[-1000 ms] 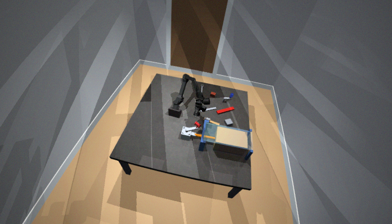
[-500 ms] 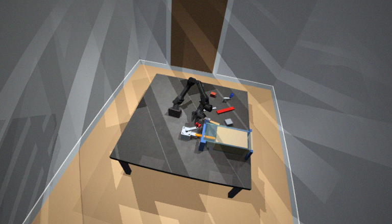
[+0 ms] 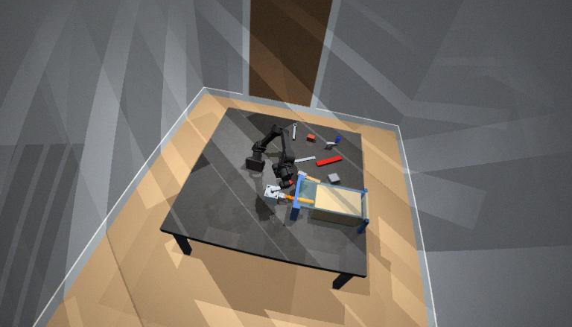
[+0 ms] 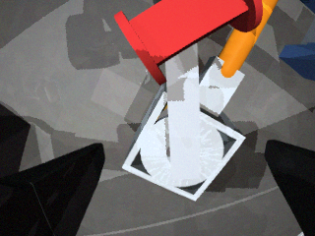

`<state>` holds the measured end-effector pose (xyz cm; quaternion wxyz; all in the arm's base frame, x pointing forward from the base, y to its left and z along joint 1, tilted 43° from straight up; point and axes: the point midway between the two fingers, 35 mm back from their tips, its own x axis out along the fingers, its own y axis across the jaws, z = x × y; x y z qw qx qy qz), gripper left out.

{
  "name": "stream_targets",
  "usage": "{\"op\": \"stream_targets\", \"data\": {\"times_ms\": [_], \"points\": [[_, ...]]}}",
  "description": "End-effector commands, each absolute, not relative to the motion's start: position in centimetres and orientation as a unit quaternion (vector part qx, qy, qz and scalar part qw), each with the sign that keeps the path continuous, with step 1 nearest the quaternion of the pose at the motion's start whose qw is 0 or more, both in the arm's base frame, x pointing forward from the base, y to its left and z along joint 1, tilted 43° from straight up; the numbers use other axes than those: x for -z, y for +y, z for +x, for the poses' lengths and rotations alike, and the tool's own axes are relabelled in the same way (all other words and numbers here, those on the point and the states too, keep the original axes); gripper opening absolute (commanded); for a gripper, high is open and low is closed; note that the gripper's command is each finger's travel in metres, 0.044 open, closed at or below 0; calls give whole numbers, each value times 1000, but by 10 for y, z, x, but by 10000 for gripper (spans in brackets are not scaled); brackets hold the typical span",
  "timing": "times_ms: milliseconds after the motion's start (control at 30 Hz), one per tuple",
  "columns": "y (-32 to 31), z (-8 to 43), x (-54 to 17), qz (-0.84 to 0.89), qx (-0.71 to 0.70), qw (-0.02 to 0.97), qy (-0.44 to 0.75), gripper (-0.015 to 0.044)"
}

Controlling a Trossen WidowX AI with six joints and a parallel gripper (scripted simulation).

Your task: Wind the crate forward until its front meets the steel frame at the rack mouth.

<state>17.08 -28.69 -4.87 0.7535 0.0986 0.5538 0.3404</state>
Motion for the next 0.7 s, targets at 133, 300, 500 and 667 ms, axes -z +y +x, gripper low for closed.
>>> {"op": "stream_targets", "data": {"times_ms": [133,300,500,667], "points": [[-288,177,47,93,-350,761,539,440],[-267,183,72,93,-350,761,538,440],[-263,185,78,93,-350,761,538,440],[-253,187,89,93,-350,761,538,440]]}}
